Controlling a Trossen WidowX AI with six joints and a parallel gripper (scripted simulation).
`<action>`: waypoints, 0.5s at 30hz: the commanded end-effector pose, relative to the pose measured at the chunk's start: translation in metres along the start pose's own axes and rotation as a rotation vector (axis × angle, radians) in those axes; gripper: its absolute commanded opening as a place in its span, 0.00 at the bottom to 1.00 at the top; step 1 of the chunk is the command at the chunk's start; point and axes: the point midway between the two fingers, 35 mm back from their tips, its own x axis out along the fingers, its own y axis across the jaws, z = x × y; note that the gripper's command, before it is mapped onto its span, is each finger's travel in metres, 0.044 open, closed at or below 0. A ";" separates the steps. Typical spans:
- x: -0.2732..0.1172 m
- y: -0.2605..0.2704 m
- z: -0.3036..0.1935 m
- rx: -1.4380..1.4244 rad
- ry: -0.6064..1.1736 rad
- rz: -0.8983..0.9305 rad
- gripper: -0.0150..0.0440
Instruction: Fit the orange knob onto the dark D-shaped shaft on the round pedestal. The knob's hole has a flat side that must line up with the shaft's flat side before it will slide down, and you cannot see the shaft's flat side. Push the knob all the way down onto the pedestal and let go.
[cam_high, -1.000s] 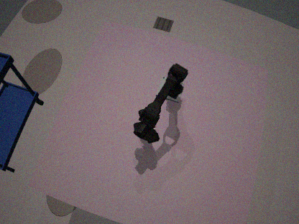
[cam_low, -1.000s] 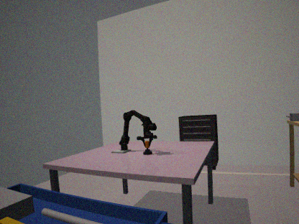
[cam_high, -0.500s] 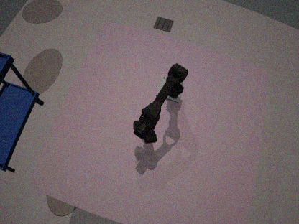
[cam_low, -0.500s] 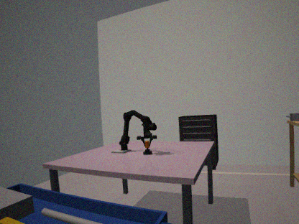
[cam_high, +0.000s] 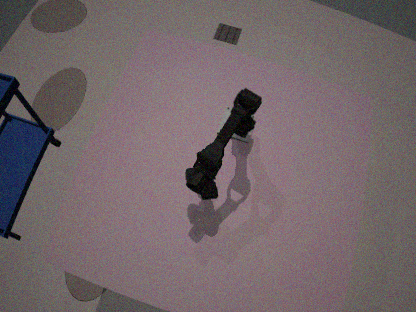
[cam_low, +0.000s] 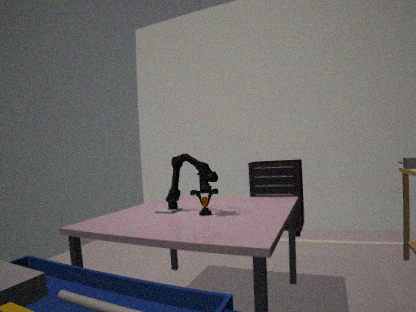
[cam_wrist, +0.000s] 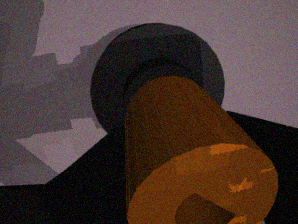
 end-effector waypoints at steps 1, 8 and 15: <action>0.000 0.001 0.001 -0.017 -0.002 0.003 0.25; 0.001 0.001 0.001 0.000 -0.002 0.003 0.25; 0.001 0.001 0.001 0.045 -0.002 0.003 0.25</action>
